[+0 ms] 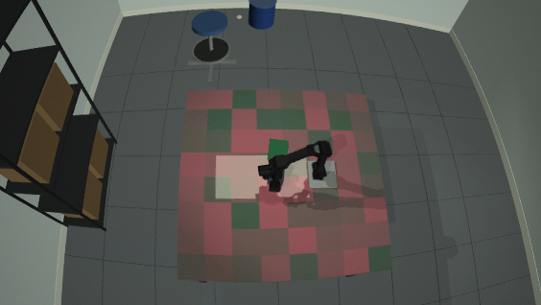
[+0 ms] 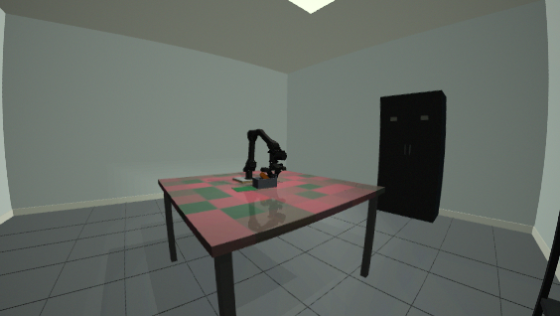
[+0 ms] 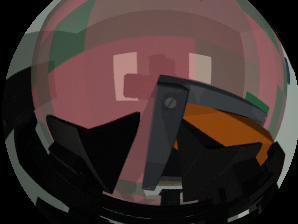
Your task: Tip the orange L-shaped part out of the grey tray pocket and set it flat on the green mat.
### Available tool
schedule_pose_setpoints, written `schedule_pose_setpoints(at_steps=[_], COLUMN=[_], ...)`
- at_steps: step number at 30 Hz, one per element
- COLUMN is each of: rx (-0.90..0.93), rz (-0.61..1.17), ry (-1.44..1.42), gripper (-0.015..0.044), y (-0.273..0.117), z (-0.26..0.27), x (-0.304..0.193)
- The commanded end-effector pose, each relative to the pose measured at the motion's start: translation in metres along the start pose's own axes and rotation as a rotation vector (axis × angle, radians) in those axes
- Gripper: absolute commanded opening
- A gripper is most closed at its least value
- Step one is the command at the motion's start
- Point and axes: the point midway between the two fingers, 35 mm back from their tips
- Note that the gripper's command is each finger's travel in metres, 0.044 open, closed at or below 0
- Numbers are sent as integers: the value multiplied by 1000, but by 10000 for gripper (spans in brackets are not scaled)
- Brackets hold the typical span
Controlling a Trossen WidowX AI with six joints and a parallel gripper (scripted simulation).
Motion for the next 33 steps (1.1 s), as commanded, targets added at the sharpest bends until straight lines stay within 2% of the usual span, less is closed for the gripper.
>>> schedule_pose_setpoints(at_steps=[1,8,16,33], rx=[-5,-9,-10,-2], rz=[-1,0,0,-16], ry=[6,9,9,15], gripper=[180,180,180,180], y=[-5,-24,-105,-105], z=[4,7,-3,-2], x=[0,1,0,3])
Point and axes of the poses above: the point midway between the two fingers, 35 mm back from their tips, its own y axis out along the fingers, its own z axis across the jaws, x = y × z, and after that the axes turned 6 degrees about y, right-handed
